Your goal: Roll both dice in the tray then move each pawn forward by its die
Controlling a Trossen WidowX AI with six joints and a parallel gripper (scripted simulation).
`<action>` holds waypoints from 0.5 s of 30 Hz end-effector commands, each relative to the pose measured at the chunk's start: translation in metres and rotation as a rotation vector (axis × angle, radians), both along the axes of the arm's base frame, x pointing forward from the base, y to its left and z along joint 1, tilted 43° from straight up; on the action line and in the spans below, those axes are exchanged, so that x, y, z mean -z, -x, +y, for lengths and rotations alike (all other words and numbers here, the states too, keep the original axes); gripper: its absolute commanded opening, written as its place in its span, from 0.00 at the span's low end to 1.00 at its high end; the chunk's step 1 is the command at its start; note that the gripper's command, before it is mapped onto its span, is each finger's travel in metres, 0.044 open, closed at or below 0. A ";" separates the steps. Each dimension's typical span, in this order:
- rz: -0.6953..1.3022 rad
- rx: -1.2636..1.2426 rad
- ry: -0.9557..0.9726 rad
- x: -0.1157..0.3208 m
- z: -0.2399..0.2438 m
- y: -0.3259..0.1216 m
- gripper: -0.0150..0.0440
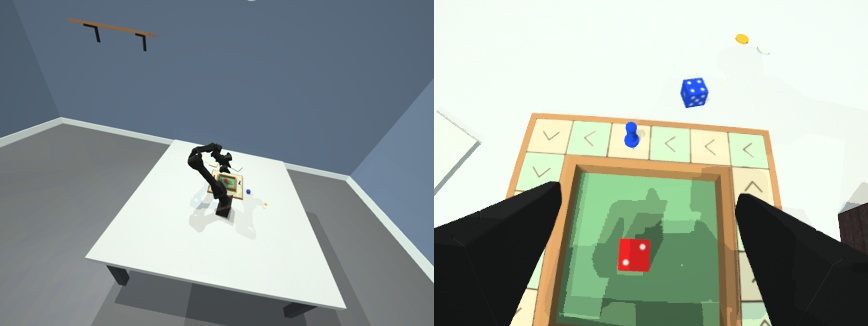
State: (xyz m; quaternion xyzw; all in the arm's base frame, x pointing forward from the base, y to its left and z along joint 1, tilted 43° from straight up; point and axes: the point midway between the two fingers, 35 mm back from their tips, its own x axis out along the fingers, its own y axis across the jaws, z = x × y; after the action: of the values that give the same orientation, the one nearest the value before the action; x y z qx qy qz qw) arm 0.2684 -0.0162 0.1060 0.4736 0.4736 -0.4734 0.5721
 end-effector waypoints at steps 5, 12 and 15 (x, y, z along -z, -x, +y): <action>0.142 -0.087 -0.349 0.025 0.005 0.006 1.00; 0.090 -0.091 -0.840 0.039 0.006 -0.003 1.00; 0.128 -0.085 -0.744 0.040 0.005 0.003 1.00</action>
State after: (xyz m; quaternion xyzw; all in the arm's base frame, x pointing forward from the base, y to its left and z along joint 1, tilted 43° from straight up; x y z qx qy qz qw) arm 0.2659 -0.0122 0.0652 0.6035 0.6677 -0.2684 0.3434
